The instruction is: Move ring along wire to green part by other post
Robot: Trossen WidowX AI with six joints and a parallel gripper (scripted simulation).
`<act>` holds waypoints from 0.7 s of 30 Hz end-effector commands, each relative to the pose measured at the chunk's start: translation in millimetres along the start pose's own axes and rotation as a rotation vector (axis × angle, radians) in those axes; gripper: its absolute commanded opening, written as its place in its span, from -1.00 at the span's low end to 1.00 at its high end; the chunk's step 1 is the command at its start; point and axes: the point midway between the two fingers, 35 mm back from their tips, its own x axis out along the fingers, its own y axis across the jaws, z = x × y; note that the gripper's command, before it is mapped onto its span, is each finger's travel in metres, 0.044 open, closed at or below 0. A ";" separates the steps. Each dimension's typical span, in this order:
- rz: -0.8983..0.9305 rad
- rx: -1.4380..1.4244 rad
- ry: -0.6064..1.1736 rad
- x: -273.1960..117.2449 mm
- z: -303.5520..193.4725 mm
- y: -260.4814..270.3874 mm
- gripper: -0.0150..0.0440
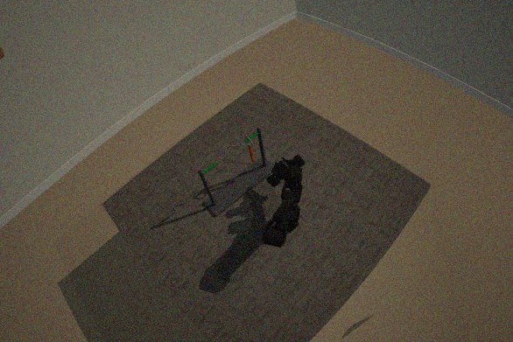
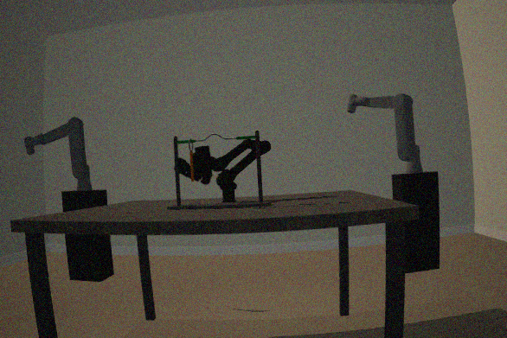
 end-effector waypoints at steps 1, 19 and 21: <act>0.093 0.095 0.014 4.4 -2.6 28.7 0.05; 0.308 0.280 0.060 7.8 -4.7 83.6 0.05; 0.314 0.292 0.048 12.6 1.4 82.5 0.05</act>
